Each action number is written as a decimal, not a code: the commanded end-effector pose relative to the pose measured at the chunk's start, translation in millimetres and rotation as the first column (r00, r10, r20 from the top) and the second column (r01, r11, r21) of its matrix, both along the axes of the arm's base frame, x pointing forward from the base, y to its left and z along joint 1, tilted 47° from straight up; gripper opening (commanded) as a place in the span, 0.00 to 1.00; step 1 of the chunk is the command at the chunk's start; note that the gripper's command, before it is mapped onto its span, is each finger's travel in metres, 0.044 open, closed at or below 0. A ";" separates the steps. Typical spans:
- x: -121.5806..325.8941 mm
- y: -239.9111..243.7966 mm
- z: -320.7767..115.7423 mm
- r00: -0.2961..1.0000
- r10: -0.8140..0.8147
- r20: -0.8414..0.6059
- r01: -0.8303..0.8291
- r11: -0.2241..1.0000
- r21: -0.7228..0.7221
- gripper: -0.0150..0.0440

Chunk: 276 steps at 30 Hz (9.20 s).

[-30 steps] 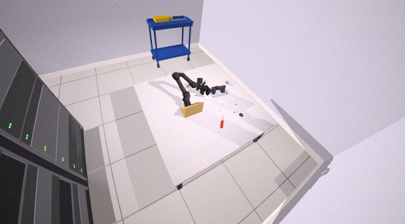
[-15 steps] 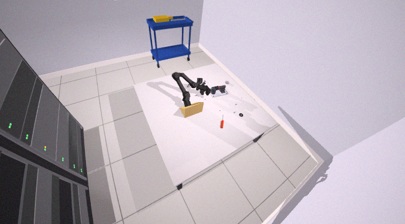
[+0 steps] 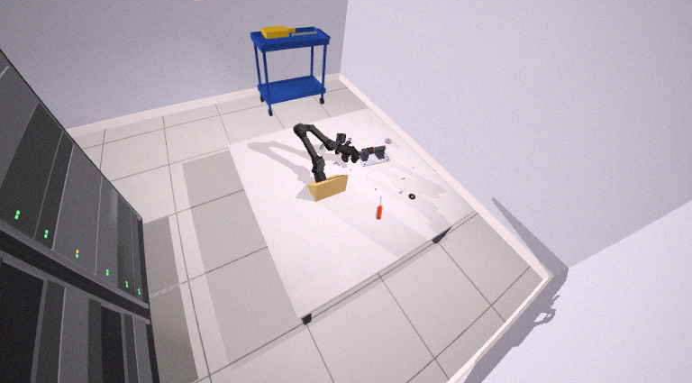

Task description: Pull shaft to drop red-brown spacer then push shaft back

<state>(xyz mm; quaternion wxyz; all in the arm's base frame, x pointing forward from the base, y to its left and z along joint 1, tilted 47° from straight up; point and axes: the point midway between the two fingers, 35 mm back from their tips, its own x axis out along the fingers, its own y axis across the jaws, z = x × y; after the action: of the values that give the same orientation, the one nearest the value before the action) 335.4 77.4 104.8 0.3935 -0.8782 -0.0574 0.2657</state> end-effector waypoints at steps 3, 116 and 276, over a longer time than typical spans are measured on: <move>-1.0 0.3 0.7 1.000 0.000 0.000 0.000 1.000 0.004 0.25; -10.5 0.9 1.5 1.000 0.000 0.000 0.000 1.000 0.004 0.25; -24.1 1.7 2.7 1.000 0.000 -0.001 0.000 1.000 0.004 0.25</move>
<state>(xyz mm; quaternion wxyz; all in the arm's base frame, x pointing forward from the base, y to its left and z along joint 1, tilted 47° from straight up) 311.8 78.9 106.9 0.3936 -0.8780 -0.0572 0.2663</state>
